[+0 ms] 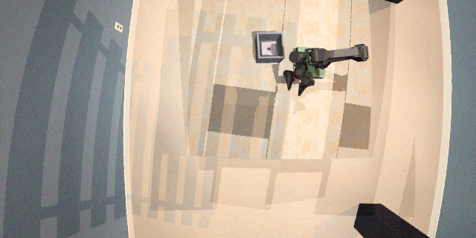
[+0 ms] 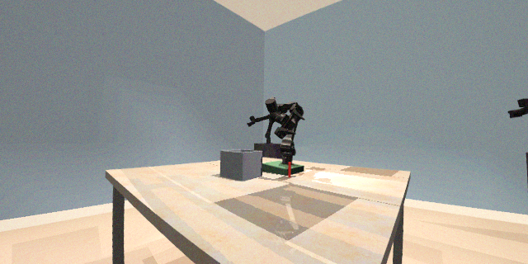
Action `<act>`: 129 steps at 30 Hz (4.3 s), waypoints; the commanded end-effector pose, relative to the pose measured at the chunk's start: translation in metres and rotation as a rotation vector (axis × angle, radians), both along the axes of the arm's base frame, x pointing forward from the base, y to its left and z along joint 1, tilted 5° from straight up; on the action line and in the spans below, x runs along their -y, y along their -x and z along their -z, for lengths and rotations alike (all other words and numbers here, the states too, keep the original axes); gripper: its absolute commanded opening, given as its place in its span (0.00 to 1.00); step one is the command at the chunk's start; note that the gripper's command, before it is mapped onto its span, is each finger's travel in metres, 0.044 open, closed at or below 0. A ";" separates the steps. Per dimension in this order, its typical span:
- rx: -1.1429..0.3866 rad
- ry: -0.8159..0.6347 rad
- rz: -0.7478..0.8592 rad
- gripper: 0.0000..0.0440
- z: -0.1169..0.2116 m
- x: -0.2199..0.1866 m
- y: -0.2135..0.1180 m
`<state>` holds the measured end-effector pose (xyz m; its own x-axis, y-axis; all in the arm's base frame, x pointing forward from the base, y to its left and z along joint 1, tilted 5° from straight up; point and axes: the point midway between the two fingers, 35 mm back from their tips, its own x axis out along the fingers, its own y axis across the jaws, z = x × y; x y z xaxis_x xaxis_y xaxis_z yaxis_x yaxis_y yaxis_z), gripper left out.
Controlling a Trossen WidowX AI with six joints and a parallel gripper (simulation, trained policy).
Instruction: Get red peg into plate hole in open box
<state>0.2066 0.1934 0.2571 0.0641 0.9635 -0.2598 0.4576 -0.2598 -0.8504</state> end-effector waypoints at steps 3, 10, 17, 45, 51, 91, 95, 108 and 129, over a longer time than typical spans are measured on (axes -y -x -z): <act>-0.084 0.010 0.062 1.00 0.000 0.005 -0.006; -0.285 0.021 0.200 1.00 0.003 0.016 -0.017; -0.486 0.015 0.340 1.00 0.005 0.027 -0.025; -1.299 -0.130 0.862 1.00 0.017 0.065 -0.035; -1.476 -0.180 0.963 1.00 0.020 0.070 -0.033; -2.624 -0.594 1.643 1.00 0.055 0.080 0.004; -2.723 -0.644 1.731 1.00 0.060 0.079 0.009; -2.965 -0.852 2.089 1.00 0.076 0.075 0.028; -2.813 -1.551 2.798 1.00 0.105 0.066 0.050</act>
